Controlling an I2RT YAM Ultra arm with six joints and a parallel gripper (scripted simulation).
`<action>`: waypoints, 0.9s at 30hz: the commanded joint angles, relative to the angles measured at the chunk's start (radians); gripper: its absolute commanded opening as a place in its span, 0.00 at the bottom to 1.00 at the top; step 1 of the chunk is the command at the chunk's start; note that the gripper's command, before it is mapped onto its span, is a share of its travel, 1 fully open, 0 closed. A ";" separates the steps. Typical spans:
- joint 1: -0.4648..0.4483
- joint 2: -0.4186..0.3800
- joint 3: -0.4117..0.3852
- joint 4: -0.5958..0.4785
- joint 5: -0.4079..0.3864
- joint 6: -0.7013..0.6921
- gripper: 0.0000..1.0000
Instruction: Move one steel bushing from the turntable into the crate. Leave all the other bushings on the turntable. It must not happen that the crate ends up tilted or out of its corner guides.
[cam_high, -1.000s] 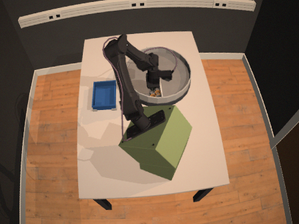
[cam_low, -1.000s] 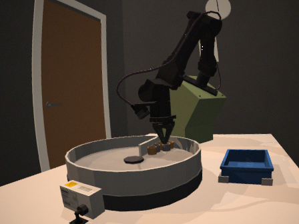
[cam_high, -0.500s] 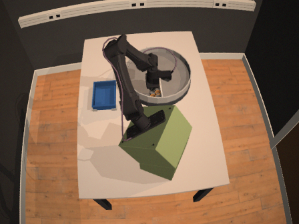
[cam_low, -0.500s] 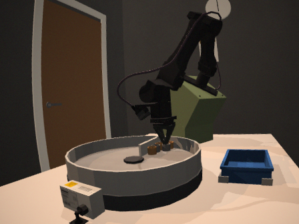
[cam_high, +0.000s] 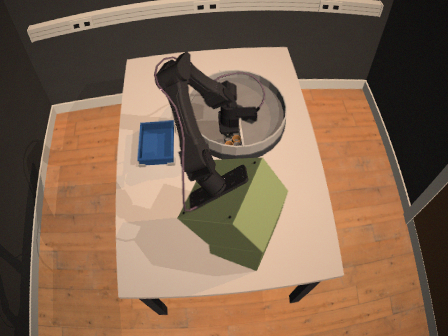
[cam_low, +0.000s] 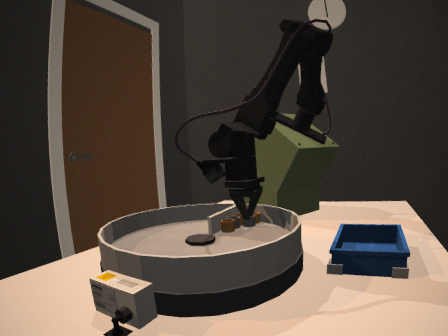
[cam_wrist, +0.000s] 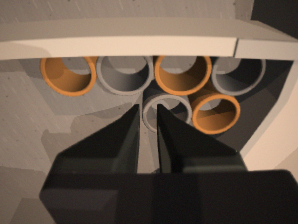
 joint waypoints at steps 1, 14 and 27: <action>-0.013 -0.001 0.025 0.002 0.017 0.005 0.13; -0.013 -0.001 0.025 0.002 0.017 0.005 0.13; -0.013 -0.001 0.025 0.002 0.017 0.005 0.00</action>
